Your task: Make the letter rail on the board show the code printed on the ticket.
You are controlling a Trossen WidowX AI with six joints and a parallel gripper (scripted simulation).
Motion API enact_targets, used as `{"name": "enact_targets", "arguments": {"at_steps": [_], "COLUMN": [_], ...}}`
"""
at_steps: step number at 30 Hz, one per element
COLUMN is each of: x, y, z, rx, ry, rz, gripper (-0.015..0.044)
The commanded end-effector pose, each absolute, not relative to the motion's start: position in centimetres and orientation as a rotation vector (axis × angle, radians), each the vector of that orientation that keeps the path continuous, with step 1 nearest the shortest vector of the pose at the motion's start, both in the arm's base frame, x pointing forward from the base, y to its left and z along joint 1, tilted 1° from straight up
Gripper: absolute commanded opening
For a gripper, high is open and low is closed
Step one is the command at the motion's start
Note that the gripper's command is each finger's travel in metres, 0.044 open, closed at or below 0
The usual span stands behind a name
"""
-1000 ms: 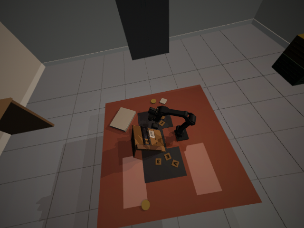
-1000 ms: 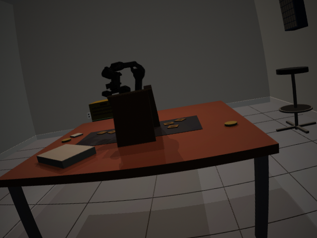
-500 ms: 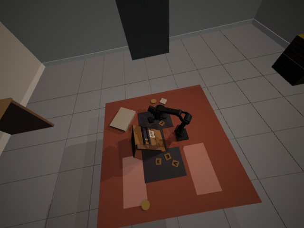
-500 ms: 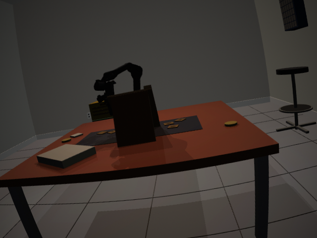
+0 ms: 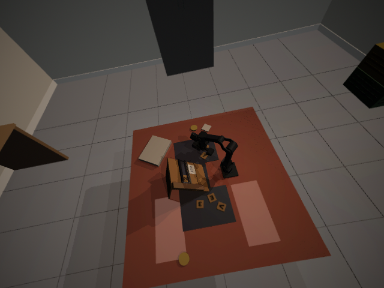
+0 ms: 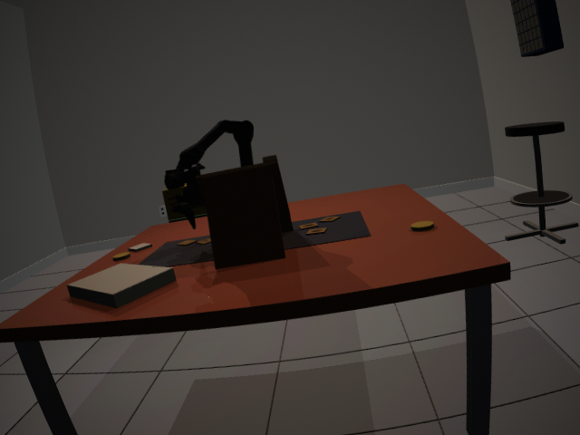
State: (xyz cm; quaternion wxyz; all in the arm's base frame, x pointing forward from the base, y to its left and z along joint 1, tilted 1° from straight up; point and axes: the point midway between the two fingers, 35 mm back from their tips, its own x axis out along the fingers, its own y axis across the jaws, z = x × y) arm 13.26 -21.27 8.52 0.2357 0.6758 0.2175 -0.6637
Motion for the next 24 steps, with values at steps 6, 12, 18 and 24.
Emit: {"name": "enact_targets", "arguments": {"at_steps": [6, 12, 18, 24], "x": [12.7, 12.7, 12.7, 12.7], "y": [-21.3, -21.3, -21.5, -21.4], "z": [7.8, 7.0, 4.5, 4.5], "rx": [1.903, 1.903, 1.903, 1.903], "ry": [0.54, 0.54, 0.54, 0.54], "rz": [-1.897, -1.897, -1.897, -1.897], "gripper": [0.034, 0.034, 0.034, 0.034]}}
